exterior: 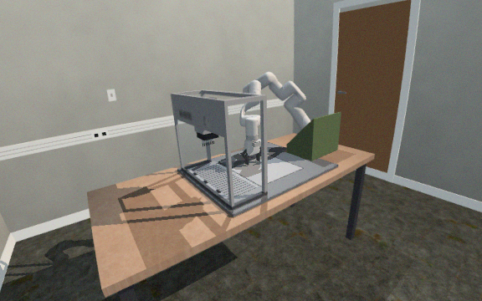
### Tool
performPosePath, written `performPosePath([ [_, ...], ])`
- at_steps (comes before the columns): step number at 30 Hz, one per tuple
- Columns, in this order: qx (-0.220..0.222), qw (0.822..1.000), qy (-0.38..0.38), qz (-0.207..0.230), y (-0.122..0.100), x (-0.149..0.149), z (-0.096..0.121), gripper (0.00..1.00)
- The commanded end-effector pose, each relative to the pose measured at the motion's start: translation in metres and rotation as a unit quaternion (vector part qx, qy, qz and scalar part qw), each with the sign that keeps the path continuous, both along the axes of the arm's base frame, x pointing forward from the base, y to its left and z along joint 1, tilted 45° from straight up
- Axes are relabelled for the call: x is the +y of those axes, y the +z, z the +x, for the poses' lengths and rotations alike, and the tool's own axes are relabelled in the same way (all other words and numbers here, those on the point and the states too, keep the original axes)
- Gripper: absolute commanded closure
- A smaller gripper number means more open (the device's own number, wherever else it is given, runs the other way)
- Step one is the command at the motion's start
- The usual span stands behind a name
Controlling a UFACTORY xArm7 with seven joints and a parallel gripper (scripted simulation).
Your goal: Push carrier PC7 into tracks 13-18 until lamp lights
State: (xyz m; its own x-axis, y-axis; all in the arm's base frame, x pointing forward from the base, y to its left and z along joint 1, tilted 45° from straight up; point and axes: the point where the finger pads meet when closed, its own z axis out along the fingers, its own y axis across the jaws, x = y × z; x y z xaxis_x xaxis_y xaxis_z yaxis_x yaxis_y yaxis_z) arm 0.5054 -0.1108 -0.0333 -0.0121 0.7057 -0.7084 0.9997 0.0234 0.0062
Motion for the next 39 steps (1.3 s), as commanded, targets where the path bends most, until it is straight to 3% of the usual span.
performPosePath([
  [1,-0.001,1.000,0.002,0.001,0.0016,0.0013,0.0016,0.00],
  [39,-0.001,1.000,0.002,0.001,0.0104,-0.0075,0.0017,0.00],
])
